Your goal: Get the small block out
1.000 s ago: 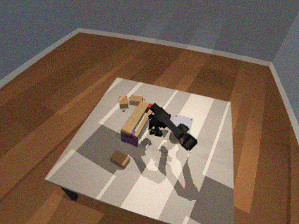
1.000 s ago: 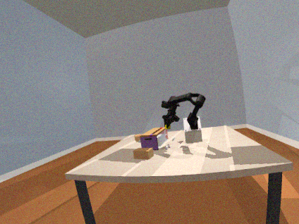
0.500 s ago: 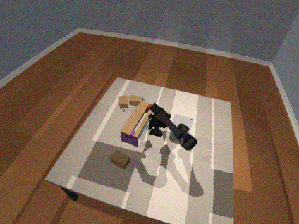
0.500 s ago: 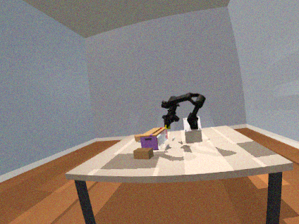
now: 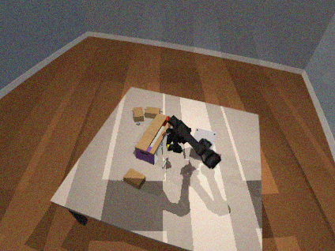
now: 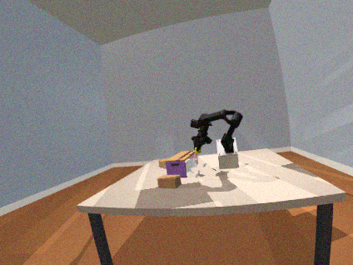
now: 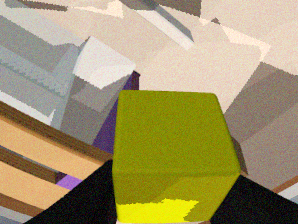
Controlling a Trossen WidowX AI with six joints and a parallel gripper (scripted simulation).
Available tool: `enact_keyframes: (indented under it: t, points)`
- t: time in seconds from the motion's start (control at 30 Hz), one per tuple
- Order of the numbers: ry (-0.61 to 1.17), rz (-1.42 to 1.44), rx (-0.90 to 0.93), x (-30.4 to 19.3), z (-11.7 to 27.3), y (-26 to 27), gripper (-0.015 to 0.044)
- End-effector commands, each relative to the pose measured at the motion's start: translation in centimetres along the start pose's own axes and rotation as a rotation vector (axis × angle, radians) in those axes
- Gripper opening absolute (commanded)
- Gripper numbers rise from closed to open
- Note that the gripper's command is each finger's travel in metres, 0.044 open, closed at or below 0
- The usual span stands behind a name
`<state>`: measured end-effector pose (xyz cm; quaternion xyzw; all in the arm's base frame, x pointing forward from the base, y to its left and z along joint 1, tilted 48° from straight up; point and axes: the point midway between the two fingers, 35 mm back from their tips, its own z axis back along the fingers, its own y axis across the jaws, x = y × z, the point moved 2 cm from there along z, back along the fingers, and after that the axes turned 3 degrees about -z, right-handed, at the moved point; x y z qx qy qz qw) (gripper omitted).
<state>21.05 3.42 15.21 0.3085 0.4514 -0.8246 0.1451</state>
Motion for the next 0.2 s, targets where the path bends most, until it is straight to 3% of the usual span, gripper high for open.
enact_keyframes:
  t: [0.0,0.17]
  points:
    - [0.003,-0.006,-0.003,-0.07,0.02,-0.06,0.0]
    - [0.003,-0.006,-0.003,-0.07,0.02,-0.06,0.0]
